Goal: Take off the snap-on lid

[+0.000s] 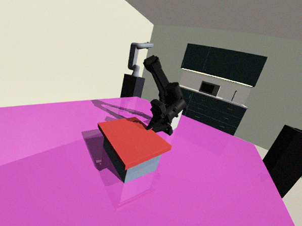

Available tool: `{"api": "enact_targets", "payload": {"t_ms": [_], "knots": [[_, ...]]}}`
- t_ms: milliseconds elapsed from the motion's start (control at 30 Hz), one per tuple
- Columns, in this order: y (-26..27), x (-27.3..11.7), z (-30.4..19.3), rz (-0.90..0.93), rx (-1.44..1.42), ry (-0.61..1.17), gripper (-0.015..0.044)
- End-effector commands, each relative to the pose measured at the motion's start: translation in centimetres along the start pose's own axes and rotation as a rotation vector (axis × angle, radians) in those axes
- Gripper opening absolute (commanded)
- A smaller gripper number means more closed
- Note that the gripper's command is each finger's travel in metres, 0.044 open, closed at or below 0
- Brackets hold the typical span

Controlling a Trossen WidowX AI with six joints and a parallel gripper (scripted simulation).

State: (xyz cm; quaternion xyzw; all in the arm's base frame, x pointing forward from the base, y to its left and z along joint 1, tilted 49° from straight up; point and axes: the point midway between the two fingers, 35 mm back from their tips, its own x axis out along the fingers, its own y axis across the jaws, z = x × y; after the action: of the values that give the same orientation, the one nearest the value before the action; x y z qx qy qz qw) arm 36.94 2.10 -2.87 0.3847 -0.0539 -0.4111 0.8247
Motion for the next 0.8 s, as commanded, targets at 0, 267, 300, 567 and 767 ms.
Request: {"api": "enact_targets", "payload": {"t_ms": [0, 267, 300, 567, 767], "knots": [[0.07, 0.07, -0.04, 0.001, -0.001, 0.003, 0.0000], [0.11, 0.12, -0.04, 0.001, -0.001, 0.003, 0.0000], [0.12, 0.13, -0.04, 0.001, -0.001, 0.003, 0.0000], [0.17, 0.18, -0.04, 0.001, -0.001, 0.003, 0.0000], [0.20, 0.22, -0.04, 0.001, -0.001, 0.003, 0.0000]]}}
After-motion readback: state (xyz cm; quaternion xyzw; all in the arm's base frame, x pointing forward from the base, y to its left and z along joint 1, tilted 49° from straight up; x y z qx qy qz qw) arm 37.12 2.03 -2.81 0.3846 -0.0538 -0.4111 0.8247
